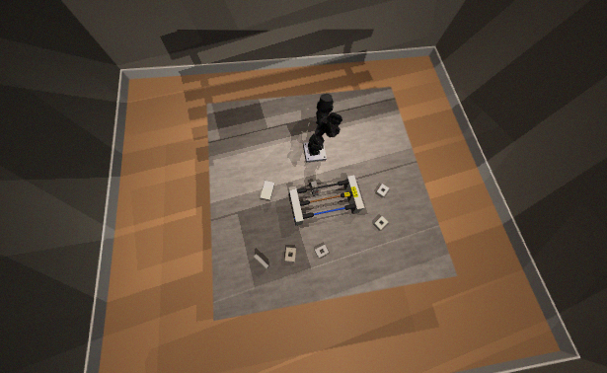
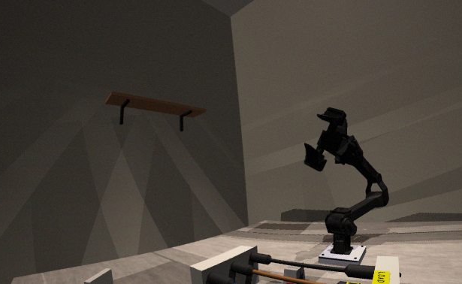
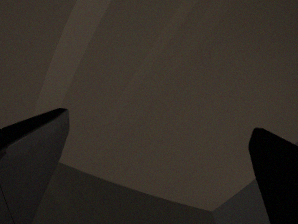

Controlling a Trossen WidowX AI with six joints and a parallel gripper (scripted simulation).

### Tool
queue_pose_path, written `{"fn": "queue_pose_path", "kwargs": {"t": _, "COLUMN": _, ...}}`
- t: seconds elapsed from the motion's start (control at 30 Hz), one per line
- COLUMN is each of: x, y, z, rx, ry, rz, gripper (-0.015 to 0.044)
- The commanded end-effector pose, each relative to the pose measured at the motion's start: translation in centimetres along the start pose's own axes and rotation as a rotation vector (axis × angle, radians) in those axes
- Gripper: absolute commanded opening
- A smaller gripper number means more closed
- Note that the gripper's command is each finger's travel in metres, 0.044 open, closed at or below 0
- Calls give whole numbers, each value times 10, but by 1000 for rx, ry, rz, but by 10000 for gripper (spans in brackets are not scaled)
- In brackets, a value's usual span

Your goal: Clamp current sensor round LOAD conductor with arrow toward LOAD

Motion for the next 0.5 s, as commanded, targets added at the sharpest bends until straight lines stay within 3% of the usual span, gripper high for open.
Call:
{"fn": "queue_pose_path", "kwargs": {"t": 0.0, "x": 1, "y": 0, "z": 0, "rx": 7, "ry": -2, "rz": 1, "gripper": 426}}
{"fn": "queue_pose_path", "kwargs": {"t": 0.17, "x": 25, "y": 9, "z": 0, "rx": 233, "ry": -35, "rz": 28, "gripper": 440}}
{"fn": "queue_pose_path", "kwargs": {"t": 0.47, "x": 94, "y": 33, "z": 18, "rx": 1080, "ry": -74, "rz": 120, "gripper": 440}}
Point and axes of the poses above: the point midway between the two fingers, 35 mm back from their tips, its own x axis out along the fingers, its own y axis across the jaws, z = x × y, the point moved 2 cm from there along -x, back along the fingers, and after that the axes turned 1 degree about x, right-handed, at the moved point
